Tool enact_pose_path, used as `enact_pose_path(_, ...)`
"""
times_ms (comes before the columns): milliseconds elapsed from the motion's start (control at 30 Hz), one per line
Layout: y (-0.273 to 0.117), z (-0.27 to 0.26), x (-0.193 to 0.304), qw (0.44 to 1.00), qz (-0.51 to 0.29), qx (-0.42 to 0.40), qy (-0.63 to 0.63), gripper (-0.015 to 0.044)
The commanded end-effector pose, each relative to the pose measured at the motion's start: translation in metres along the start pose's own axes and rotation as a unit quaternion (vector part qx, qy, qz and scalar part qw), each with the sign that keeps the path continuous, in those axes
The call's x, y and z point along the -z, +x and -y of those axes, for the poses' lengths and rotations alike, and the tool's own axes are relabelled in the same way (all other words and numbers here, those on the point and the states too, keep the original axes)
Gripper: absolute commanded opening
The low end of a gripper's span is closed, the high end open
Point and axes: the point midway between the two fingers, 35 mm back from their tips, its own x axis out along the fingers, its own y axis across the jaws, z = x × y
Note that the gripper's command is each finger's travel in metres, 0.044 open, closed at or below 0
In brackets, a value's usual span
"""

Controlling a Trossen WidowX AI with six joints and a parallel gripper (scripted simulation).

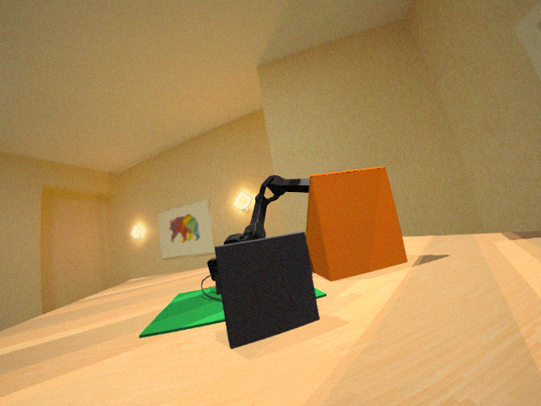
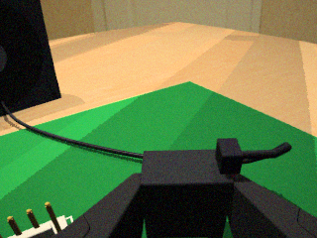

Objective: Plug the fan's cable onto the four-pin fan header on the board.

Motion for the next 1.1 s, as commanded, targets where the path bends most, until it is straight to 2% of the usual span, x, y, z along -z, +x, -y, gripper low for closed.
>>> enact_pose_path(0, 0.0001, -0.0001, -0.0003, 1.000, 0.000, 0.000, 0.000, 0.0000)
enact_pose_path(600, 0.0001, -0.0001, -0.0003, 1.000, 0.000, 0.000, 0.000, 0.0000)
enact_pose_path(867, 0.0000, 0.0000, 0.0000, 1.000, 0.000, 0.000, 0.000, 0.0205)
enact_pose_path(1067, 0.0000, 0.0000, 0.0000, 1.000, 0.000, 0.000, 0.000, 0.0205)
